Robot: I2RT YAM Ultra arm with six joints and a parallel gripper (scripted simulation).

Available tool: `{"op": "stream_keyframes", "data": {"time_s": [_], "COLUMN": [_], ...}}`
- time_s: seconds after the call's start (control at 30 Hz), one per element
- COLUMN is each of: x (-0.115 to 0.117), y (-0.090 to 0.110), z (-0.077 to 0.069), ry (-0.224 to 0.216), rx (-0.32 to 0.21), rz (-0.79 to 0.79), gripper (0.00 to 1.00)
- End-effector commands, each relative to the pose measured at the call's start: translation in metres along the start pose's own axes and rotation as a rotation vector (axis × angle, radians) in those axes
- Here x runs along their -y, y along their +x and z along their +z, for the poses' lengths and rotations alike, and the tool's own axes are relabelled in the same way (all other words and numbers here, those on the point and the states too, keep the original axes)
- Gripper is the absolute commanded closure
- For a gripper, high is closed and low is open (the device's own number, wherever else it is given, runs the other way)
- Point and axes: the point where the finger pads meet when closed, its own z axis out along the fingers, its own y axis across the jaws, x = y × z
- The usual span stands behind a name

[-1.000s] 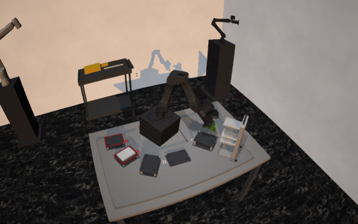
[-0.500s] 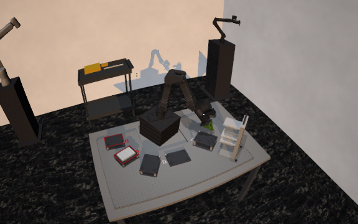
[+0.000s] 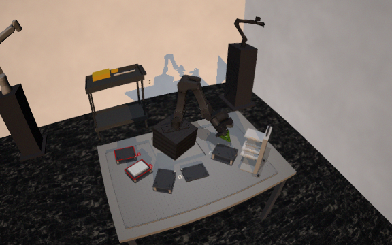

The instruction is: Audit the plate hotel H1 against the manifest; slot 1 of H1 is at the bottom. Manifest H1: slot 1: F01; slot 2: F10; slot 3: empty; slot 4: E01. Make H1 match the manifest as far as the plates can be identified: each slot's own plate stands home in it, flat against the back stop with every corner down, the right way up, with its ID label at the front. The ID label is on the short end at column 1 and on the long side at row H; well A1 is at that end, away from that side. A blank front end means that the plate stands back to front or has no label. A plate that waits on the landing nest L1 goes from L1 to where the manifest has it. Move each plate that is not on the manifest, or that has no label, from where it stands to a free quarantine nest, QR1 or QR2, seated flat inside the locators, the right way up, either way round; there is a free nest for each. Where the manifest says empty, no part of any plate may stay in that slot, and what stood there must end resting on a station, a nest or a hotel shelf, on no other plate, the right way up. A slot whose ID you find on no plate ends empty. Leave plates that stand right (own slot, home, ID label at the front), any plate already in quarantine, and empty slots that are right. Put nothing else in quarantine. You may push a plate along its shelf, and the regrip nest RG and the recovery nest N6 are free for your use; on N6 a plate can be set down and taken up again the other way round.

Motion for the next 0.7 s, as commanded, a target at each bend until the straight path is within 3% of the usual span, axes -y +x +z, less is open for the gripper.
{"op": "stream_keyframes", "data": {"time_s": [0.0, 0.5, 0.67], "x": [-0.001, -0.001, -0.001], "y": [-0.011, -0.006, -0.014], "z": [-0.005, -0.010, -0.019], "ry": [-0.002, -0.002, -0.002], "rx": [0.045, 0.045, 0.045], "rz": [0.011, 0.011, 0.011], "gripper": [1.00, 1.00, 1.00]}}
